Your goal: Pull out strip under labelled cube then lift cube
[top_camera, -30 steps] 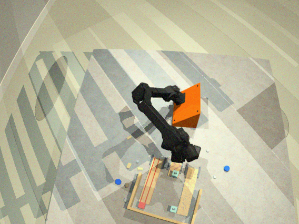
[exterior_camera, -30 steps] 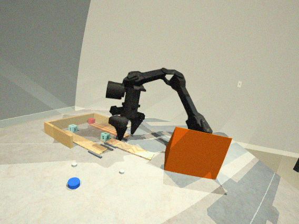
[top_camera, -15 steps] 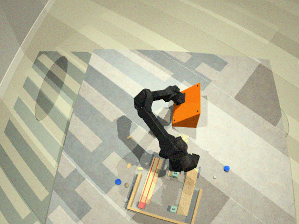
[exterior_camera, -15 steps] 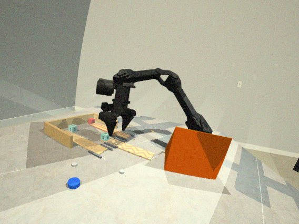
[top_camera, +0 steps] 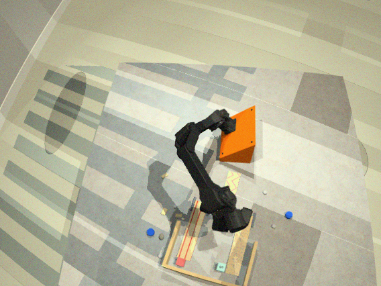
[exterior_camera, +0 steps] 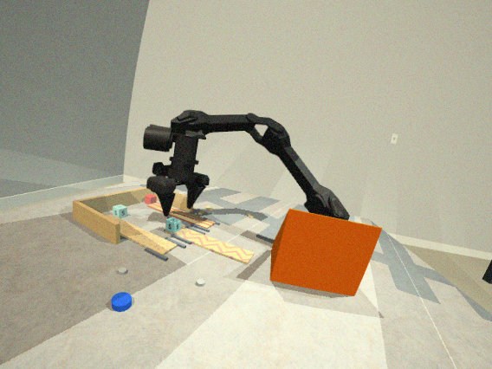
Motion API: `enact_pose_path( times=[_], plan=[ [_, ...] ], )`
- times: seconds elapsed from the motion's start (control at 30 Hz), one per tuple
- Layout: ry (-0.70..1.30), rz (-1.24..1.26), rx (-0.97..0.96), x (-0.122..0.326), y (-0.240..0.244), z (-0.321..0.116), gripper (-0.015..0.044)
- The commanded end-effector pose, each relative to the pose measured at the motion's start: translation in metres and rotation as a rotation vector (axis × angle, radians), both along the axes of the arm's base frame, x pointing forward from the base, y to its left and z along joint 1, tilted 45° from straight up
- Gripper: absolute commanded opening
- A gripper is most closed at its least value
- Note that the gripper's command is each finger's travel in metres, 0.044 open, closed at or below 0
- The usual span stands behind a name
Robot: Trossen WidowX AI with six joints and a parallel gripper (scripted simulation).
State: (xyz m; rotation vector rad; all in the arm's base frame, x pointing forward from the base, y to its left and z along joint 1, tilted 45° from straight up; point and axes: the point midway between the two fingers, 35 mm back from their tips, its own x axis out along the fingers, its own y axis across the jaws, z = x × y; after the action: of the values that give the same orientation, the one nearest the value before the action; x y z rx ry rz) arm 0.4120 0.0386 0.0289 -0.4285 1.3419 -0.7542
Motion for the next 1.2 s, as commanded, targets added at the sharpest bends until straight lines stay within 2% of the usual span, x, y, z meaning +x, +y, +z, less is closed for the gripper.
enact_pose_path(
  times=[0.0, 0.23, 0.27, 1.17],
  plan=[
    [-0.002, 0.004, -0.003, 0.011, 0.001, 0.004, 0.0440],
    [-0.002, 0.004, -0.003, 0.012, -0.005, -0.002, 0.0256],
    [-0.002, 0.004, -0.003, 0.012, -0.006, -0.004, 0.0250],
    [-0.002, 0.004, -0.005, 0.014, -0.038, -0.034, 0.0250]
  ],
)
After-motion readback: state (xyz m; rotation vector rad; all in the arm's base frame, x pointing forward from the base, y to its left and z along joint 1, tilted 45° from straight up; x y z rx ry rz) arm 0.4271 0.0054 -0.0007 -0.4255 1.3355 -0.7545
